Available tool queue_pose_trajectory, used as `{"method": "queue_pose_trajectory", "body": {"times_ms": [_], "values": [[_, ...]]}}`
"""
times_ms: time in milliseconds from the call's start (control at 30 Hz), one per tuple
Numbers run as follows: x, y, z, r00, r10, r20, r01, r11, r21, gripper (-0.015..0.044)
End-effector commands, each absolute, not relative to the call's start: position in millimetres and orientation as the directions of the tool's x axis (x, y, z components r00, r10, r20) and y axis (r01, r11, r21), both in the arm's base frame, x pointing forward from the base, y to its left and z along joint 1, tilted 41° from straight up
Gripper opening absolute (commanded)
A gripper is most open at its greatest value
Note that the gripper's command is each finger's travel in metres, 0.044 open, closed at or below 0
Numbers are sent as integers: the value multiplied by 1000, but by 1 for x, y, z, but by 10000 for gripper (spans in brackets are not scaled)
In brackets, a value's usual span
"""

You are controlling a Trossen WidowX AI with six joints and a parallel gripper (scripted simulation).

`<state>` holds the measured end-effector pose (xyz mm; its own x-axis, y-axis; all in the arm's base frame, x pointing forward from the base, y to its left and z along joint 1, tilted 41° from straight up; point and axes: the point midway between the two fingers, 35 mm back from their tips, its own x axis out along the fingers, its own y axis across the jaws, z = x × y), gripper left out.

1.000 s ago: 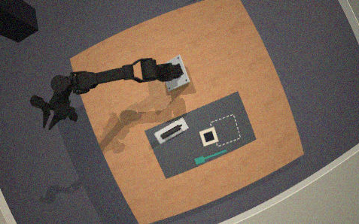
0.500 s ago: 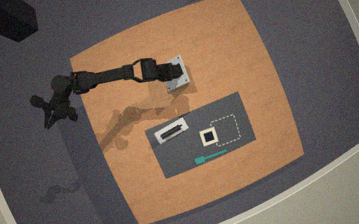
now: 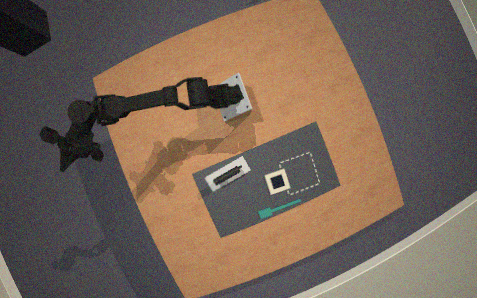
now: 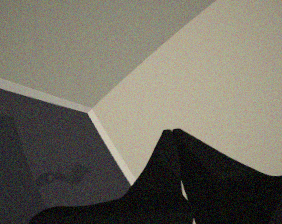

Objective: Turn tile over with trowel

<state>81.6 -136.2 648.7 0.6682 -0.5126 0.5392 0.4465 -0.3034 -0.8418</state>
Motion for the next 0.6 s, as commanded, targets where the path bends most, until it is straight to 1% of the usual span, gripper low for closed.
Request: {"method": "queue_pose_trajectory", "body": {"times_ms": [0,133,267,300,567], "values": [[82,-136,649,668,-513,539,447,-304,-842,53],[81,-137,649,667,-513,540,450,-299,-841,152],[79,-152,646,654,-522,548,523,-211,-826,257],[78,-156,645,650,-526,549,543,-184,-819,270],[79,-194,632,624,-564,541,674,38,-738,270]]}}
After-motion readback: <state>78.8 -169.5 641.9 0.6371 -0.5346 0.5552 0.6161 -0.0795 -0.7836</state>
